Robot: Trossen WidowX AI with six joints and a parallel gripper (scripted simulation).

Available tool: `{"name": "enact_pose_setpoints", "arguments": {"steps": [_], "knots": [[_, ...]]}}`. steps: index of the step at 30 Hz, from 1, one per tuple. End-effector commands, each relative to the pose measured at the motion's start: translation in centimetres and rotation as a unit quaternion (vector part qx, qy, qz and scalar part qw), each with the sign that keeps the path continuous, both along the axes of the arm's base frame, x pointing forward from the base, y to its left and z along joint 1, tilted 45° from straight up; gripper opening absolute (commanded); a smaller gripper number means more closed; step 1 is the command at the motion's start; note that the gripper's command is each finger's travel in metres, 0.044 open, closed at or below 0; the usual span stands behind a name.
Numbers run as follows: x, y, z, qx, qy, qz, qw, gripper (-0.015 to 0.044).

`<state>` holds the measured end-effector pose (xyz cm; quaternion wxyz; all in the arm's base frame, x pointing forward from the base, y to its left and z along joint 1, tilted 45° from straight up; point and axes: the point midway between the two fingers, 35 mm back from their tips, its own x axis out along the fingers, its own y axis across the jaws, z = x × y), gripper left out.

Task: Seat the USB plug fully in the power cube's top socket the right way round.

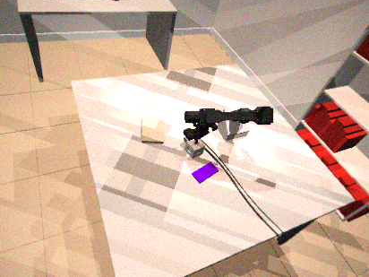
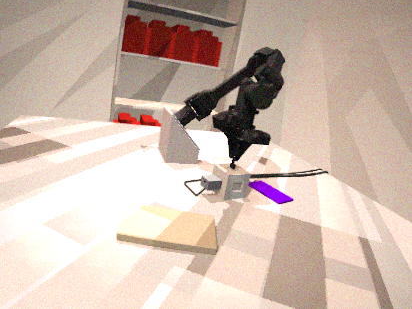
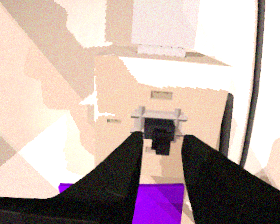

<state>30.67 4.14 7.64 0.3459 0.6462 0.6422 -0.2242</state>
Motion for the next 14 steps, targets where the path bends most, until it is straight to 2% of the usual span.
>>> {"name": "enact_pose_setpoints", "arguments": {"steps": [1, 14], "knots": [[0.01, -0.01, 0.0, 0.0, 0.0, 0.0, 1.0, 0.0095], [-0.07, -0.78, 0.78, 0.0, 0.0, 0.0, 1.0, 0.0095]]}}
